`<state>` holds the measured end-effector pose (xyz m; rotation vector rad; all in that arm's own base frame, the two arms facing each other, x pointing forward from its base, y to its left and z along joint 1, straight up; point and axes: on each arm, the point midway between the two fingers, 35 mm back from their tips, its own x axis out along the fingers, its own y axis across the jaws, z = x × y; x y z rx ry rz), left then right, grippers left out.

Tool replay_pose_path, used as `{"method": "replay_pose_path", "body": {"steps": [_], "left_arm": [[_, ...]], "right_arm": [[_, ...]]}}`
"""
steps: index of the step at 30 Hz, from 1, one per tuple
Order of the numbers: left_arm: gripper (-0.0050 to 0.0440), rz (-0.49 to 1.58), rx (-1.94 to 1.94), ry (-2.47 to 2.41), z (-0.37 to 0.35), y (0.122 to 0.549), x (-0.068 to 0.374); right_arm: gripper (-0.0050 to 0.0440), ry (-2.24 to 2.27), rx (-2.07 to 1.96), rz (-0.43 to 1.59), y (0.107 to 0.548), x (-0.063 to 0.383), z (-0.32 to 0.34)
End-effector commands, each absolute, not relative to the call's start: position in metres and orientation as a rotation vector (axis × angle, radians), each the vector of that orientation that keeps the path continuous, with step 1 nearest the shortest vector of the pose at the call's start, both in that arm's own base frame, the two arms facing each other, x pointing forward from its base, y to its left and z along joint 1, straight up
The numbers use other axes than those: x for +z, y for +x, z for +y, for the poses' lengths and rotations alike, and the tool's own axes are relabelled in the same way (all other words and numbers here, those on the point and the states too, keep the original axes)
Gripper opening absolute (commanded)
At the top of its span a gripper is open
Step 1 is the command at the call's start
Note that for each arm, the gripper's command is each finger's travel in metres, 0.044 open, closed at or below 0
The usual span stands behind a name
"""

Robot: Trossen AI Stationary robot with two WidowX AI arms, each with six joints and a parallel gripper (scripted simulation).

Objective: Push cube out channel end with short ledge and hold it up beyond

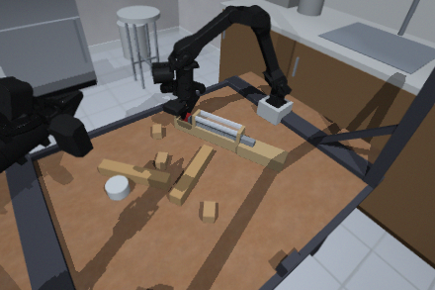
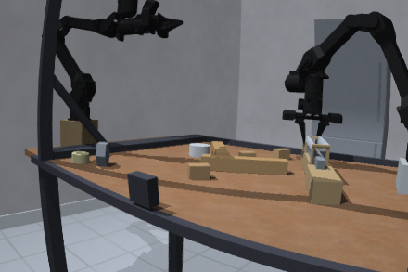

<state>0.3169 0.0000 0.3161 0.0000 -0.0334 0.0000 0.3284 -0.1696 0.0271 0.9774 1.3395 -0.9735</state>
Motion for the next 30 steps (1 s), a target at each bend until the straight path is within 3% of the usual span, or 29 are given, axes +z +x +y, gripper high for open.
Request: {"method": "replay_pose_path", "body": {"steps": [1,7,8,30], "left_arm": [[0.0,-0.05,0.0,0.0,0.0,0.316,0.323],[0.0,-0.05,0.0,0.0,0.0,0.316,0.323],[0.0,-0.05,0.0,0.0,0.0,0.316,0.323],[0.0,-0.05,0.0,0.0,0.0,0.316,0.323]], "right_arm": [[0.017,0.975,-0.972,1.334,0.329,0.021,-0.17],[0.017,0.973,-0.972,1.332,0.329,0.019,-0.171],[0.0,0.974,-0.972,1.332,0.329,0.019,-0.171],[0.0,0.975,-0.972,1.324,0.329,0.03,-0.183]]}}
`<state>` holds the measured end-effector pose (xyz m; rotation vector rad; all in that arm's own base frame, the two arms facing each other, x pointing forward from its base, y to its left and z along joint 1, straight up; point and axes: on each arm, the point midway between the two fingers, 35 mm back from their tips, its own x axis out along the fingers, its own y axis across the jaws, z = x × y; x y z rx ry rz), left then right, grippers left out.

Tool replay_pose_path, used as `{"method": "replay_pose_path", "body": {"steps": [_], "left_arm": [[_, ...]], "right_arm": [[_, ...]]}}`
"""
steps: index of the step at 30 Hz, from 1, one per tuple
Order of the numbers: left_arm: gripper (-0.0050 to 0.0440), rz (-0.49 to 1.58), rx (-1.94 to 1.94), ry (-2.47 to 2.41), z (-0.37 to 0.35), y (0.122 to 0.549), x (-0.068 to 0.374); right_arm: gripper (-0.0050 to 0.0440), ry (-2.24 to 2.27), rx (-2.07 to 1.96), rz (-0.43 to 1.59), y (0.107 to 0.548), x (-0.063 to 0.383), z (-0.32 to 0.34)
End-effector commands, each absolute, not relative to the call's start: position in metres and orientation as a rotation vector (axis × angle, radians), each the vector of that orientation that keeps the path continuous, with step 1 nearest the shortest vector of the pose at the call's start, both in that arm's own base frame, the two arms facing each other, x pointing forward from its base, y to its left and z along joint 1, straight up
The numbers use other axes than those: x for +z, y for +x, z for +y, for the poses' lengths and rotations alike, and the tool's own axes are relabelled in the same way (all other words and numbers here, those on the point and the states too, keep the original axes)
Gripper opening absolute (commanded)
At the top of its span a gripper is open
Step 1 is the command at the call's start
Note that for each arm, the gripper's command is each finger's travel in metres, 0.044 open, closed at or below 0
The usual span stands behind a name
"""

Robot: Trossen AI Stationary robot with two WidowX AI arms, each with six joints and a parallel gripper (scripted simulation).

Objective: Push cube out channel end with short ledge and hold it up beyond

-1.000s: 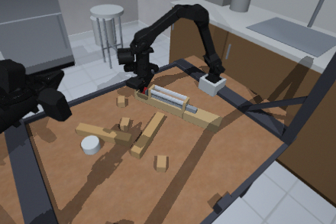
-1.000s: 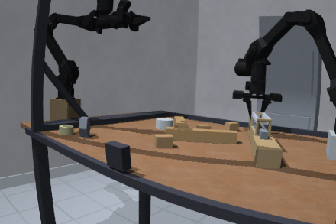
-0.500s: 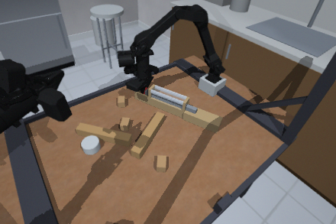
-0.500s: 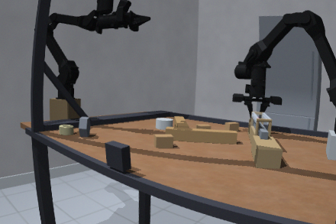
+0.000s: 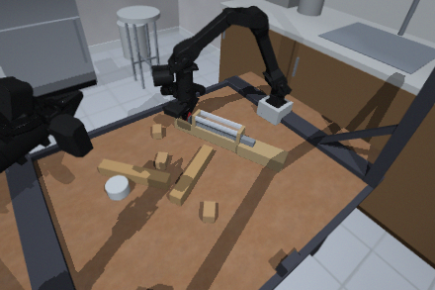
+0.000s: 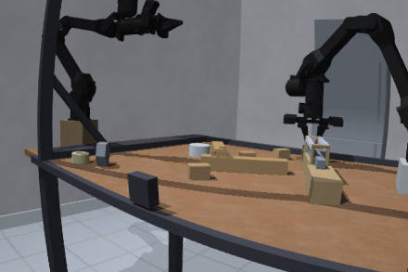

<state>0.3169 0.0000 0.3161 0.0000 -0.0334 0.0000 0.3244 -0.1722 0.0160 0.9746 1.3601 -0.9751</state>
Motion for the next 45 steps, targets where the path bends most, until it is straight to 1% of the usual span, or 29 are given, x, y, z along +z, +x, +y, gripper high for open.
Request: {"method": "replay_pose_path", "body": {"steps": [1,7,14,20,26,29,31,33,36,38,40,45], "left_arm": [[0.0,-0.05,0.0,0.0,0.0,0.316,0.323],[0.0,-0.05,0.0,0.0,0.0,0.316,0.323],[0.0,-0.05,0.0,0.0,0.0,0.316,0.323],[0.0,-0.05,0.0,0.0,0.0,0.316,0.323],[0.0,-0.05,0.0,0.0,0.0,0.316,0.323],[0.0,-0.05,0.0,0.0,0.0,0.316,0.323],[0.0,-0.05,0.0,0.0,0.0,0.316,0.323],[0.0,-0.05,0.0,0.0,0.0,0.316,0.323],[0.0,-0.05,0.0,0.0,0.0,0.316,0.323],[0.0,-0.05,0.0,0.0,0.0,0.316,0.323],[0.0,-0.05,0.0,0.0,0.0,0.316,0.323],[0.0,-0.05,0.0,0.0,0.0,0.316,0.323]], "right_arm": [[0.0,0.975,-0.971,1.321,0.329,0.032,-0.184],[0.0,0.974,-0.968,1.314,0.33,0.04,-0.192],[0.0,0.974,-0.969,1.318,0.33,0.037,-0.188],[0.0,0.974,-0.967,1.309,0.332,0.051,-0.186],[0.0,0.975,-0.963,1.29,0.335,0.08,-0.183],[0.0,0.975,-0.957,1.275,0.337,0.107,-0.178],[0.0,0.975,-0.957,1.275,0.337,0.107,-0.178],[0.0,0.975,-0.959,1.283,0.334,0.124,-0.173],[0.0,0.976,-0.974,1.33,0.326,0.123,-0.167],[0.0,0.976,-0.978,1.34,0.326,0.114,-0.169],[0.0,0.975,-0.965,1.304,0.331,0.119,-0.171],[0.0,0.976,-0.965,1.3,0.331,0.12,-0.171]]}}
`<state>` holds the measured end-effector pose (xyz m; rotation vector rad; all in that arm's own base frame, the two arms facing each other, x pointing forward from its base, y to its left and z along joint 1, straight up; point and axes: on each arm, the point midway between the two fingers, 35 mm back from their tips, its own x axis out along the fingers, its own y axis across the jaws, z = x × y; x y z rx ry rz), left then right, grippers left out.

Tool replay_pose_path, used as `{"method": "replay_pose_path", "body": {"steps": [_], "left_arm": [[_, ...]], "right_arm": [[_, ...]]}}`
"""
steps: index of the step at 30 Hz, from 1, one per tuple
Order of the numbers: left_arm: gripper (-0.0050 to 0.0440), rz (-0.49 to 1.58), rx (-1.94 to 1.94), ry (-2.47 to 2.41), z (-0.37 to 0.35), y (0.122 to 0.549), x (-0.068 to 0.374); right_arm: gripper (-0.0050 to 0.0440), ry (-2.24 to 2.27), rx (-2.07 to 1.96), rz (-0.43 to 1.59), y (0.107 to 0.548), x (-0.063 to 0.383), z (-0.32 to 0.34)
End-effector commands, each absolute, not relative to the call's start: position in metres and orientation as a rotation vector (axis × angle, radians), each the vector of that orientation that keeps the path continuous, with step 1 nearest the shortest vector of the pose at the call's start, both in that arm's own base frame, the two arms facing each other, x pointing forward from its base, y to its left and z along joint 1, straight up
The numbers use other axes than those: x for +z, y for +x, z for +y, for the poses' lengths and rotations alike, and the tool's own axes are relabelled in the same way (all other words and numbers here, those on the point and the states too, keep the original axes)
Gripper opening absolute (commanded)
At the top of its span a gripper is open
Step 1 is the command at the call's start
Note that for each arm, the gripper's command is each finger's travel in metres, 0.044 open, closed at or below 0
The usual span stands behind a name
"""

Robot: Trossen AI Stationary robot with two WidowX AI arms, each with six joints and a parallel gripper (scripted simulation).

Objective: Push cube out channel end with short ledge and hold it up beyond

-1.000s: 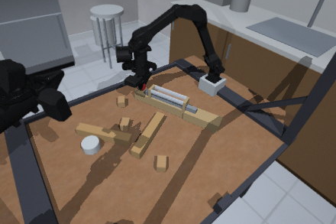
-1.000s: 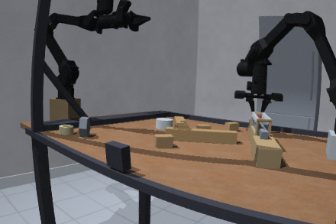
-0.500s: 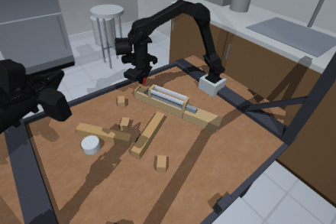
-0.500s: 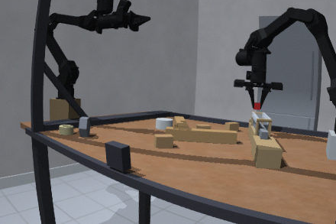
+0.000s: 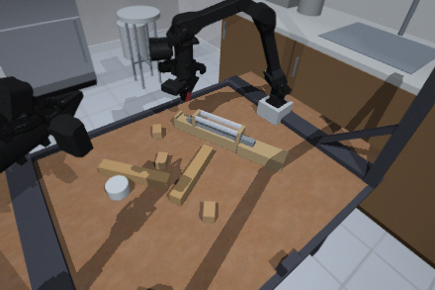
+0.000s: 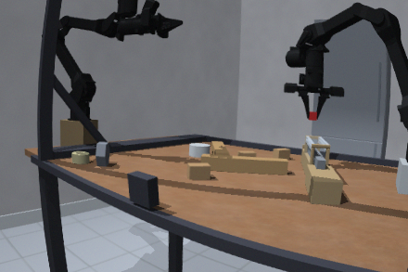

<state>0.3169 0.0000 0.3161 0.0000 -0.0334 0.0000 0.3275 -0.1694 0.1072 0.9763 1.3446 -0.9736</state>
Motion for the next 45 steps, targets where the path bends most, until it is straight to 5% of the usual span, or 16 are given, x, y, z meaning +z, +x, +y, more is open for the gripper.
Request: {"method": "replay_pose_path", "body": {"steps": [1,45], "left_arm": [[0.0,-0.05,0.0,0.0,0.0,0.3157,0.3229],[0.0,-0.05,0.0,0.0,0.0,0.3157,0.3229]], "right_arm": [[0.0,0.976,-0.965,1.3,0.3315,0.1195,-0.1714],[0.0,0.977,-0.97,1.313,0.3294,0.1151,-0.1709]]}}
